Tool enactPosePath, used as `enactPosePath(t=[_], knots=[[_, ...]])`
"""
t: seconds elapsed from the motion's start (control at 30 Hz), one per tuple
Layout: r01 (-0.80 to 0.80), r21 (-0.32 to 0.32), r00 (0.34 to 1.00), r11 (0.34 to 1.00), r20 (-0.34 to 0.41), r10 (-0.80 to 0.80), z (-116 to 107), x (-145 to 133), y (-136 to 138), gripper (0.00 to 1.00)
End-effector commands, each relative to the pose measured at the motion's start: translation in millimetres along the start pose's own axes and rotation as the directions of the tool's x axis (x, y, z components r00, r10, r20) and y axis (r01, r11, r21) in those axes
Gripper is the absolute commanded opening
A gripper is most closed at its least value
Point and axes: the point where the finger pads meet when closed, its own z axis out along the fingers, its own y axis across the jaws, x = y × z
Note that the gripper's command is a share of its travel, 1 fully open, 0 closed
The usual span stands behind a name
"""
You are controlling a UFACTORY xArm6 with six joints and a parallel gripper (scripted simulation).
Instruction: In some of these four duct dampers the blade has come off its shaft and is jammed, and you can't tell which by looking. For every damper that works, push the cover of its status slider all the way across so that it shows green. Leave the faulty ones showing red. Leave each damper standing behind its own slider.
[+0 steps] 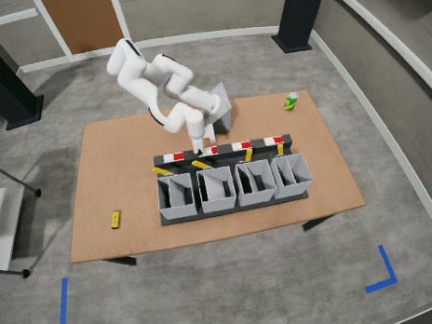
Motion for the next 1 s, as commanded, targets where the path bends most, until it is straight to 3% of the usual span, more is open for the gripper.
enactPosePath(t=[0.0,0.97], knots=[[-0.001,-0.002,1.000,1.000,-0.001,0.001,-0.6,2.4,1.0,0.00],[-0.001,-0.002,1.000,1.000,-0.001,0.001,-0.6,16.8,1.0,0.00]])
